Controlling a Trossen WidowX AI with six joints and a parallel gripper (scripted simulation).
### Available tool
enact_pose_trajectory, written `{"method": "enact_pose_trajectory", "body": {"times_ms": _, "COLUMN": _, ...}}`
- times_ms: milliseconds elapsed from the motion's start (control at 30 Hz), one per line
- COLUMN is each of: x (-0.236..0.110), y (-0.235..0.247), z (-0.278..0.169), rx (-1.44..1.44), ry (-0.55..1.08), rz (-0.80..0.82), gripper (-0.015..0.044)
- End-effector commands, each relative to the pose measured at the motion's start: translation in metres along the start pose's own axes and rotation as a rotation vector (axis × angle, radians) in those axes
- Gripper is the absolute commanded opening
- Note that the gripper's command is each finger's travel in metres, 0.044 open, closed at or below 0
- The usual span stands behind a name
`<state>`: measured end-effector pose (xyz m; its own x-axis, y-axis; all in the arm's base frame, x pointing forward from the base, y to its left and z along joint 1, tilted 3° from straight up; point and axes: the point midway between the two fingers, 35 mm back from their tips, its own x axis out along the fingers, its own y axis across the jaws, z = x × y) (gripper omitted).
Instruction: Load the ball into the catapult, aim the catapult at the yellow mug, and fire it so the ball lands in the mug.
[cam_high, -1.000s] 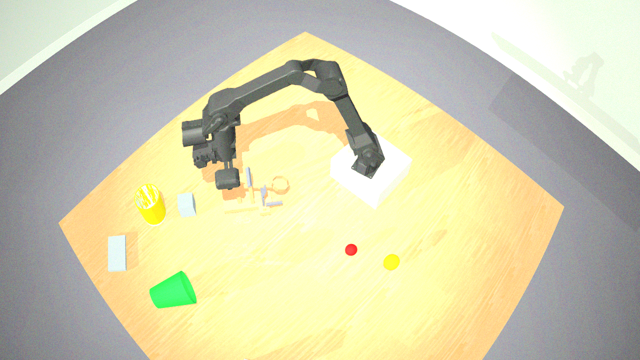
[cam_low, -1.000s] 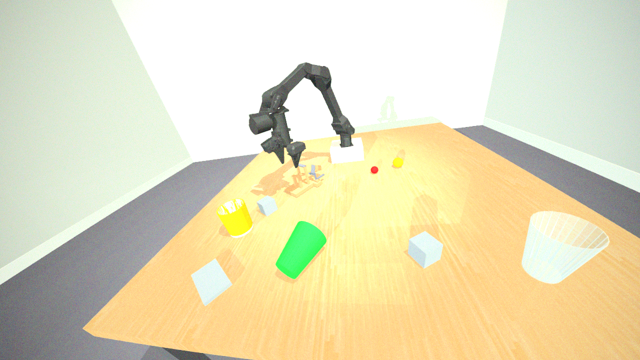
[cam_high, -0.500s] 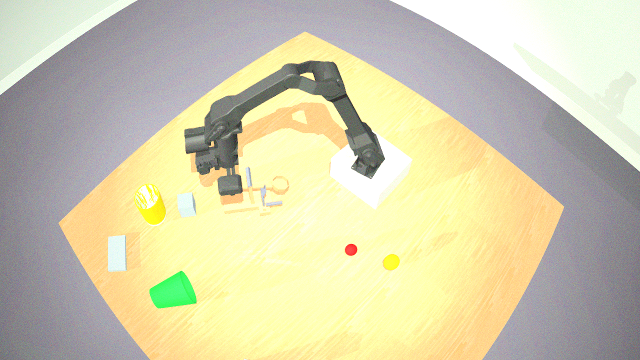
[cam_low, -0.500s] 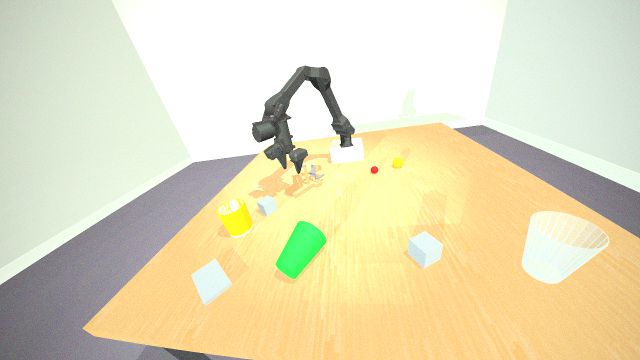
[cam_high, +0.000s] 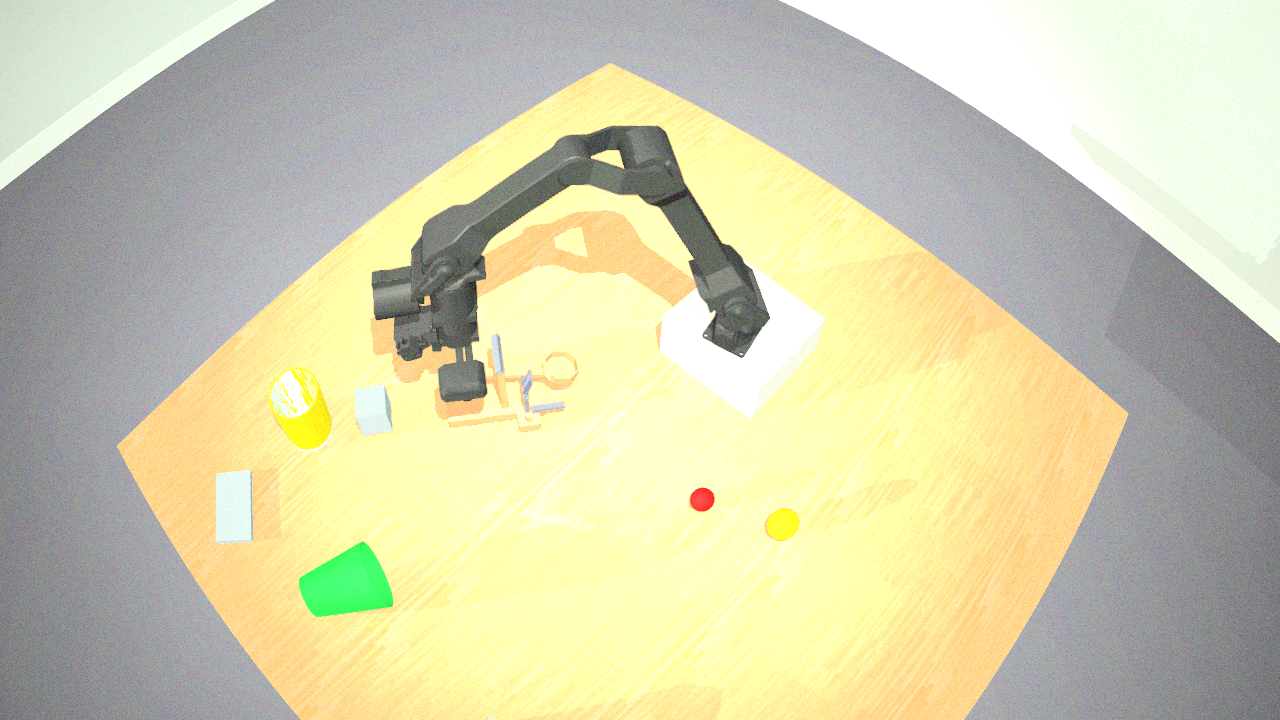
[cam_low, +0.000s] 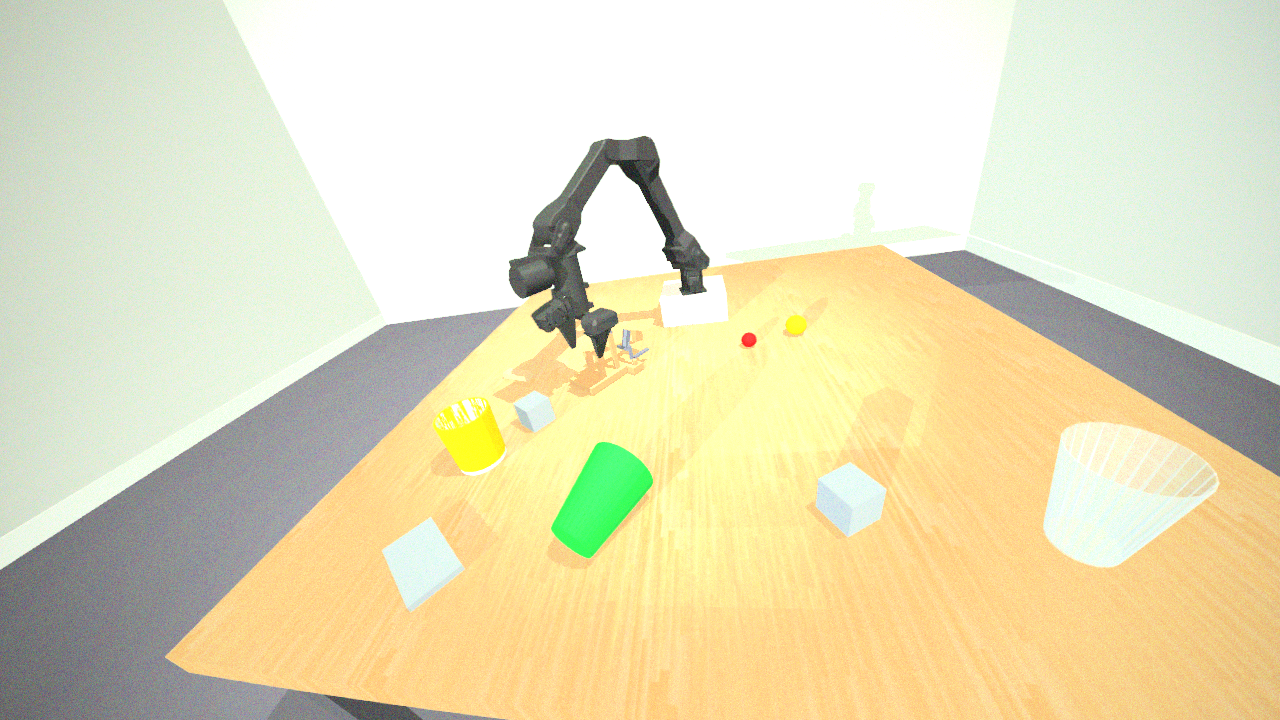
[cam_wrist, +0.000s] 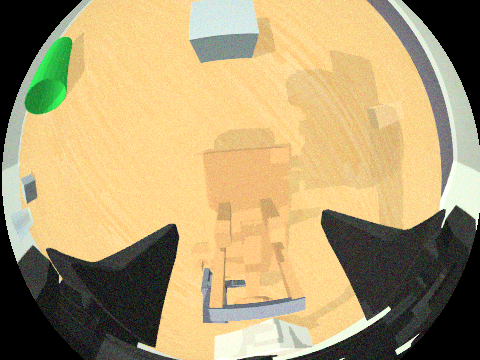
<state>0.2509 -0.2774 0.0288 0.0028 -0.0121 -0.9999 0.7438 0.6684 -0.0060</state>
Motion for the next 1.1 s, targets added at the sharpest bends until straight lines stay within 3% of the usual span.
{"method": "enact_pose_trajectory", "body": {"times_ms": 0, "x": 0.011, "y": 0.000, "z": -0.004, "rx": -0.003, "ry": 0.016, "rz": 0.002, "gripper": 0.0440}}
{"method": "enact_pose_trajectory", "body": {"times_ms": 967, "x": 0.044, "y": 0.000, "z": -0.006, "rx": -0.003, "ry": 0.016, "rz": 0.002, "gripper": 0.0440}}
{"method": "enact_pose_trajectory", "body": {"times_ms": 1067, "x": 0.042, "y": 0.000, "z": -0.003, "rx": 0.000, "ry": 0.008, "rz": 0.000, "gripper": 0.0361}}
